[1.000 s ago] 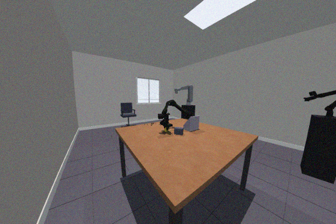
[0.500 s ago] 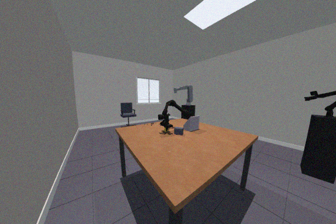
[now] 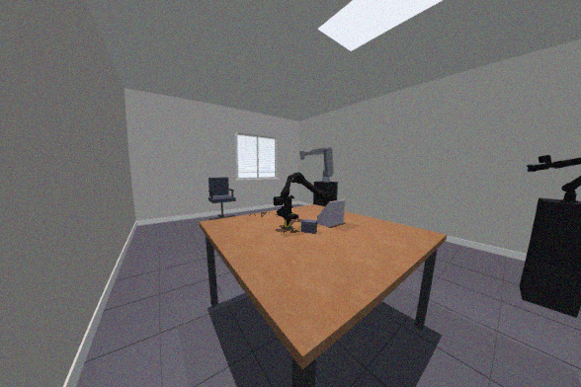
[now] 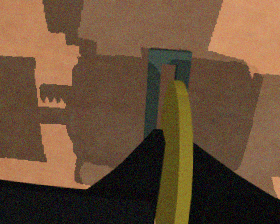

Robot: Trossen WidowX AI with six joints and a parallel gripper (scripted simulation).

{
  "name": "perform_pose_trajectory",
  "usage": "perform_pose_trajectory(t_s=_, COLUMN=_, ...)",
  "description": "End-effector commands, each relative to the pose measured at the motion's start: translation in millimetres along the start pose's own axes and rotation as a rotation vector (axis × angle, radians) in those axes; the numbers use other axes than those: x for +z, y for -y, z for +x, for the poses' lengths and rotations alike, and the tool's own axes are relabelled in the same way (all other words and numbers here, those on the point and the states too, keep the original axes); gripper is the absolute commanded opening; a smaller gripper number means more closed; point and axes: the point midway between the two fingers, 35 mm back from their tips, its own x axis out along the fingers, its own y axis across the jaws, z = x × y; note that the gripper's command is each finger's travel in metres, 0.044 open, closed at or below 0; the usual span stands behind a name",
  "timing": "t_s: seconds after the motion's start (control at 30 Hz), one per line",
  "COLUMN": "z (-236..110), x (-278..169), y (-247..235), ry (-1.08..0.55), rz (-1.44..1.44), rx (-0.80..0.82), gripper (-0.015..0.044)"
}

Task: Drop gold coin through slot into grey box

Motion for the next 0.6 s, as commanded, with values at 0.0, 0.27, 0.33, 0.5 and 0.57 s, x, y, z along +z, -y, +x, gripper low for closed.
perform_pose_trajectory(t_s=0.0, z=-8, x=4, y=1, ry=0.012, rz=0.018, rx=0.002, gripper=0.0000)
perform_pose_trajectory(t_s=0.27, z=-28, x=4, y=0, ry=0.004, rz=0.009, rx=0.008, gripper=0.0000)
perform_pose_trajectory(t_s=0.33, z=-33, x=4, y=0, ry=0.002, rz=0.007, rx=0.009, gripper=0.0000)
perform_pose_trajectory(t_s=0.5, z=-45, x=4, y=-1, ry=-0.002, rz=0.002, rx=0.010, gripper=0.0000)
perform_pose_trajectory(t_s=0.57, z=-50, x=3, y=-1, ry=-0.004, rz=-0.001, rx=0.011, gripper=0.0000)
